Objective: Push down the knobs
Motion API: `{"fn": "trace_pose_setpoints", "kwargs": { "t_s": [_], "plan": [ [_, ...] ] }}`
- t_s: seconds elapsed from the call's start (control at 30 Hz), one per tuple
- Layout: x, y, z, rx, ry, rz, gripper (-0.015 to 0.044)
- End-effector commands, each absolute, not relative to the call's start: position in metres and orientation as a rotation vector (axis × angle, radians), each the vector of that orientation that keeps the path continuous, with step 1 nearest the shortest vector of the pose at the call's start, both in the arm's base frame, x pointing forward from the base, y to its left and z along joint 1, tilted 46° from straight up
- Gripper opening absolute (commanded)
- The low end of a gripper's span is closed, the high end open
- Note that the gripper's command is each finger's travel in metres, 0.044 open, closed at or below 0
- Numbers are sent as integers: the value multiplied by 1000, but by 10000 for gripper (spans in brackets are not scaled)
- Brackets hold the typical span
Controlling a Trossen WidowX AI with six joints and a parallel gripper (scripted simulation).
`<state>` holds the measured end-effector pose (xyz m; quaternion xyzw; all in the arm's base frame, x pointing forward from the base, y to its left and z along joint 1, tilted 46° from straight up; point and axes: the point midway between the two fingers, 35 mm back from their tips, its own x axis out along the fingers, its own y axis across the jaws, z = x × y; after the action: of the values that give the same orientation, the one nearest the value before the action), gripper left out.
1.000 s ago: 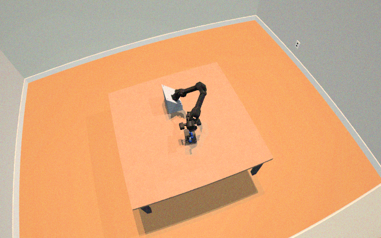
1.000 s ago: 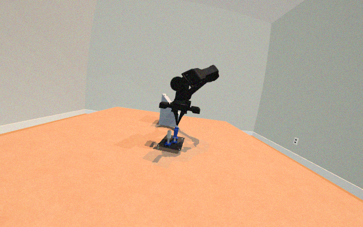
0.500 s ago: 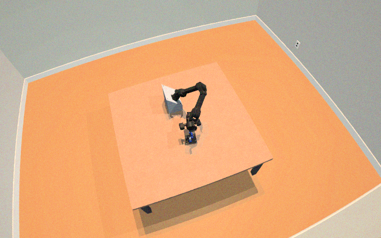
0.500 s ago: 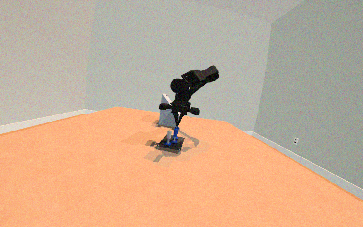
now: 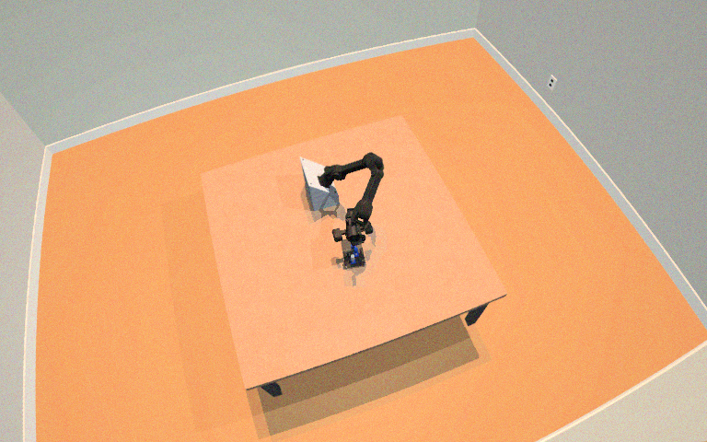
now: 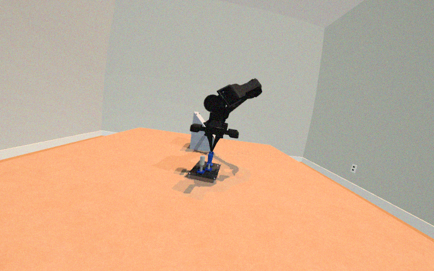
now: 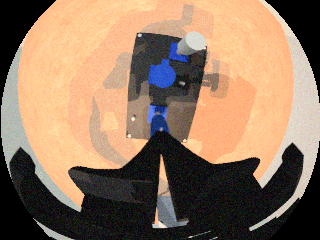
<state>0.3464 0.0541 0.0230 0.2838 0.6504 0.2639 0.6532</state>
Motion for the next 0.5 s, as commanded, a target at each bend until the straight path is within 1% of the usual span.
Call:
{"fn": "trace_pose_setpoints", "kwargs": {
  "t_s": [0.0,0.47],
  "plan": [
    [345,56,21,654,1481,597,0],
    [345,56,21,654,1481,597,0]
  ]
}}
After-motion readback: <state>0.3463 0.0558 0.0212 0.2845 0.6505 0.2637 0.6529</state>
